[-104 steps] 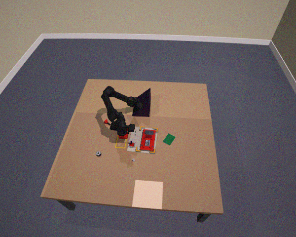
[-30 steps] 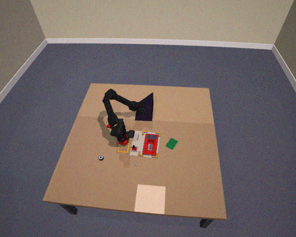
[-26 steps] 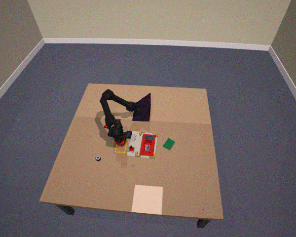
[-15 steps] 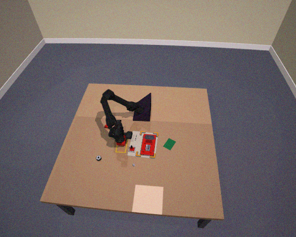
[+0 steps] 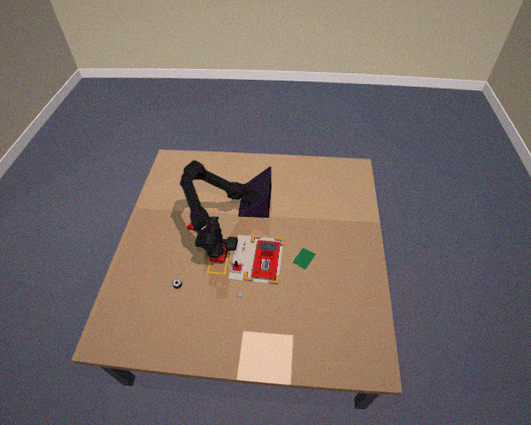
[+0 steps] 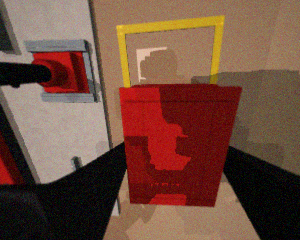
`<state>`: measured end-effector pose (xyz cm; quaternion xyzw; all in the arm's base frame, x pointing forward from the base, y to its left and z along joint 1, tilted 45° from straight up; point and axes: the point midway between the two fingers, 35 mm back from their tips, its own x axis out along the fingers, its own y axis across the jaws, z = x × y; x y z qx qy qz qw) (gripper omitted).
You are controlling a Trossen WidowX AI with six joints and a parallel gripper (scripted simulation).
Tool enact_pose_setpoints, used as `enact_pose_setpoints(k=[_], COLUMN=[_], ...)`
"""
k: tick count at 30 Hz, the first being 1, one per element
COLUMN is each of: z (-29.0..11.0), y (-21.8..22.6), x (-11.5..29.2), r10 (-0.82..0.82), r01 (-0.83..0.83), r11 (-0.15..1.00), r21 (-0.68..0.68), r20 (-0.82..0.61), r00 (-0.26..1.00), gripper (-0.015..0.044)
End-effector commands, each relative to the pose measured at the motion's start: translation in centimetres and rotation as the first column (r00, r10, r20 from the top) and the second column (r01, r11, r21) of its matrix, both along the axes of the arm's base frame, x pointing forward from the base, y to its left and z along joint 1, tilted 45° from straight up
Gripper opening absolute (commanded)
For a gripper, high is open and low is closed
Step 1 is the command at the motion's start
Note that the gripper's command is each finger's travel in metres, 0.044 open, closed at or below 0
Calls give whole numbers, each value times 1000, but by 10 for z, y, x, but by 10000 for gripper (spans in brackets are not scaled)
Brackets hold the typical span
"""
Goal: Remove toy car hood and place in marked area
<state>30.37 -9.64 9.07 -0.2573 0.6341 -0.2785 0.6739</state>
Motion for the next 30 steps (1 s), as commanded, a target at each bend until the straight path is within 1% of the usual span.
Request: enact_pose_setpoints(k=[1,30], z=[-2,-11], y=[-2,-12], x=[-1,0], r10=[4,4], r01=[-4,-4], r11=[1000,1000], r21=[-5,-6], r20=[-4,-4], r00=[1000,1000], gripper=[0,0])
